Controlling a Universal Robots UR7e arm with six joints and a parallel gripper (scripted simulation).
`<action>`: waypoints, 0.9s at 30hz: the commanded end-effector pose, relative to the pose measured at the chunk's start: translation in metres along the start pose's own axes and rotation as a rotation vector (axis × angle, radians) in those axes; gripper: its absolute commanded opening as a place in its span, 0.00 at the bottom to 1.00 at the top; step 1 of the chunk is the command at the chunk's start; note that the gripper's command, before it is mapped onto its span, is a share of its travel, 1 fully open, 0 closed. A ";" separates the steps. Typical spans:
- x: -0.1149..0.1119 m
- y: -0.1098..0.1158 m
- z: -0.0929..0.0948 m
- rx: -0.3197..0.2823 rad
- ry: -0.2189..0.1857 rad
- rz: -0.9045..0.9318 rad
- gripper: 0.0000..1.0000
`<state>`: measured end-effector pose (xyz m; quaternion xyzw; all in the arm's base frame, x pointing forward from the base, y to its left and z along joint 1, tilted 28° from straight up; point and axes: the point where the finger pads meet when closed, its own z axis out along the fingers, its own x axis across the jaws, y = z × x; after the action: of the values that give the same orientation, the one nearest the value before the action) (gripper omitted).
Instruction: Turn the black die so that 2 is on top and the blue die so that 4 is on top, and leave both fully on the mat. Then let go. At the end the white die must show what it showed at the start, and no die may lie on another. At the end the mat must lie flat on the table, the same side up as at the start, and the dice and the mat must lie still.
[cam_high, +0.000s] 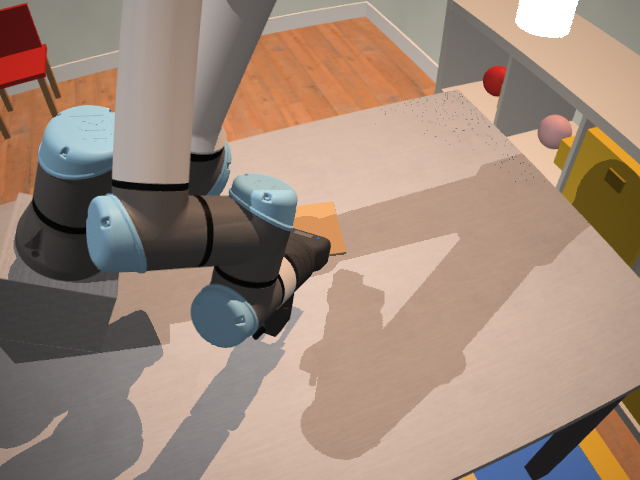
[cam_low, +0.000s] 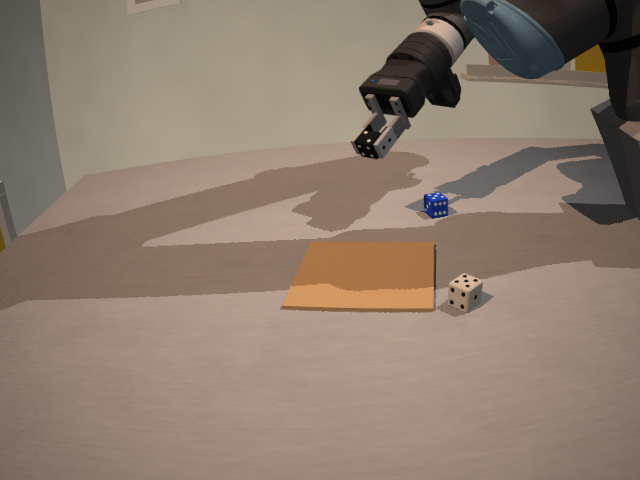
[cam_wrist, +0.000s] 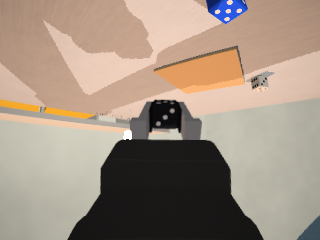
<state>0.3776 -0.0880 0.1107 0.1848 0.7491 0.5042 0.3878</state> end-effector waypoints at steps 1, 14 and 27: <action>0.000 0.000 0.000 -0.001 0.000 -0.001 0.49; 0.000 -0.016 0.009 -0.001 0.000 -0.001 0.49; 0.000 -0.050 0.026 -0.001 0.000 -0.001 0.49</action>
<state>0.3992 -0.0922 0.0688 0.1846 0.7489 0.5048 0.3877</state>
